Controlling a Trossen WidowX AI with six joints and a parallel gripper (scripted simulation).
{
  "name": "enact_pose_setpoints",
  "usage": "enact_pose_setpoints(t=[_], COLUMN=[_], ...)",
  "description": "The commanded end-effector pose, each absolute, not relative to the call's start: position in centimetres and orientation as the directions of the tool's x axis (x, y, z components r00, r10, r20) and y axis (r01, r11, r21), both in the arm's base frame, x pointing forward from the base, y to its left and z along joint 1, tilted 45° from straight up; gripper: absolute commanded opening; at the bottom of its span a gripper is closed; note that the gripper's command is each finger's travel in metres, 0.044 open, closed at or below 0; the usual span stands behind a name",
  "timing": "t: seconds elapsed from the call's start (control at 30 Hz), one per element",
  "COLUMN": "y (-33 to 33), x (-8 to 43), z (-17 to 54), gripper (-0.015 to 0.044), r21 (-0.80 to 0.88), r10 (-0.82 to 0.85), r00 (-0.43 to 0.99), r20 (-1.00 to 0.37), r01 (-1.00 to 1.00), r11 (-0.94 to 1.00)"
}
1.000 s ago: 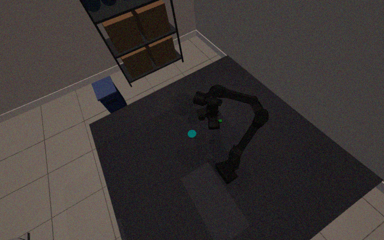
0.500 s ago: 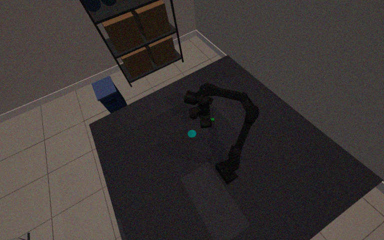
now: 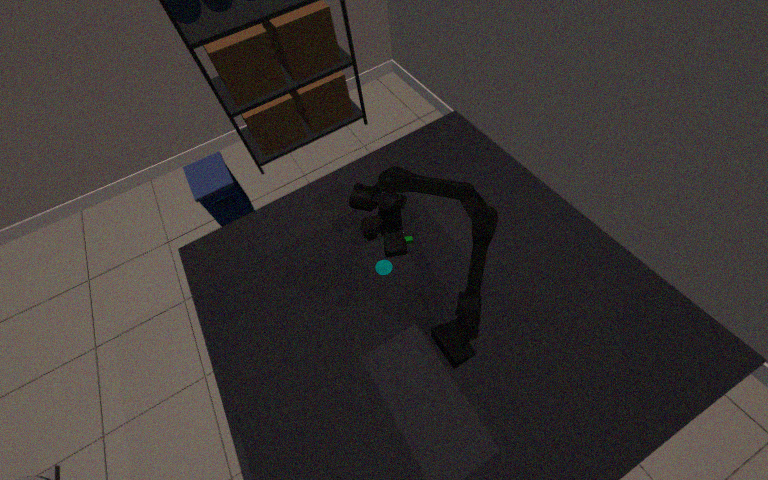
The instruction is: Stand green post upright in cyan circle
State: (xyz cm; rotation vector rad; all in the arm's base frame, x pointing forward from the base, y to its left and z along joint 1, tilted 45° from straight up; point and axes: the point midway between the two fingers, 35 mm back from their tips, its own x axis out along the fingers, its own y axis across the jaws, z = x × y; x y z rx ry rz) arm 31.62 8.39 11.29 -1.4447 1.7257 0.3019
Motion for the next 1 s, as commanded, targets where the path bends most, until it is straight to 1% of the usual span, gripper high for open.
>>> enact_pose_setpoints(t=[0.0,0.47,0.97], y=[9.2,11.5,10.9], x=[32.2,33.7,33.4], z=[10.5,7.9,7.2], gripper=[0.0022,0.0022,0.0022], r21=[-0.317,-0.293,-0.242], r10=[-0.691,-0.692,-0.616], r00=[0.020,0.014,-0.024], r20=[-0.723,-0.722,-0.788], r01=[-0.898,-0.912,-0.906], r11=[0.305,0.287,0.346])
